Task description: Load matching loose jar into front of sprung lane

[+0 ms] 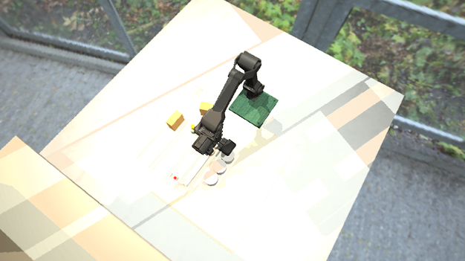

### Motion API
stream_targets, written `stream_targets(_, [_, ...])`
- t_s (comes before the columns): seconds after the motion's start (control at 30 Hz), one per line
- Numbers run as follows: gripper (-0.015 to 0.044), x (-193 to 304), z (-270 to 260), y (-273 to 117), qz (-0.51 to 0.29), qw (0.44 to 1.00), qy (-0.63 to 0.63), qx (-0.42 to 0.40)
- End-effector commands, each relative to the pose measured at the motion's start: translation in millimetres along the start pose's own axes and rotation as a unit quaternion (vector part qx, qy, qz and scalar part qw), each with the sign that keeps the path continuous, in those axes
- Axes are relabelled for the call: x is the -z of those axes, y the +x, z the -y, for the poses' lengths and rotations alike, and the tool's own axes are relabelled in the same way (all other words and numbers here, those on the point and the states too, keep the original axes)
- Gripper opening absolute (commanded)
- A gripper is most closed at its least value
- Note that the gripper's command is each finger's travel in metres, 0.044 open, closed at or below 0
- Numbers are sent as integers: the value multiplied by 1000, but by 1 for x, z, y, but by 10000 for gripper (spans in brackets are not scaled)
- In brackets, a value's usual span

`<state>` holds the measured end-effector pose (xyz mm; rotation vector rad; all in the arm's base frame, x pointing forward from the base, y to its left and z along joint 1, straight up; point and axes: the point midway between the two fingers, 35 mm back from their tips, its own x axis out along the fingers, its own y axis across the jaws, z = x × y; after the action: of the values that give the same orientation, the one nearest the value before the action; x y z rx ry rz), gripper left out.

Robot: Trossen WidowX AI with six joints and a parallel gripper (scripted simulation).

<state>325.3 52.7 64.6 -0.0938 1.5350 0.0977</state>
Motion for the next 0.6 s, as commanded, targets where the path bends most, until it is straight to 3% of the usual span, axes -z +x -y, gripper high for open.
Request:
stream_targets(0.0, [0, 1, 0, 0, 0, 1000, -2, 1])
stream_targets(0.27, [0, 1, 0, 0, 0, 1000, -2, 1])
stream_targets(0.57, [236, 0, 0, 0, 0, 1000, -2, 1])
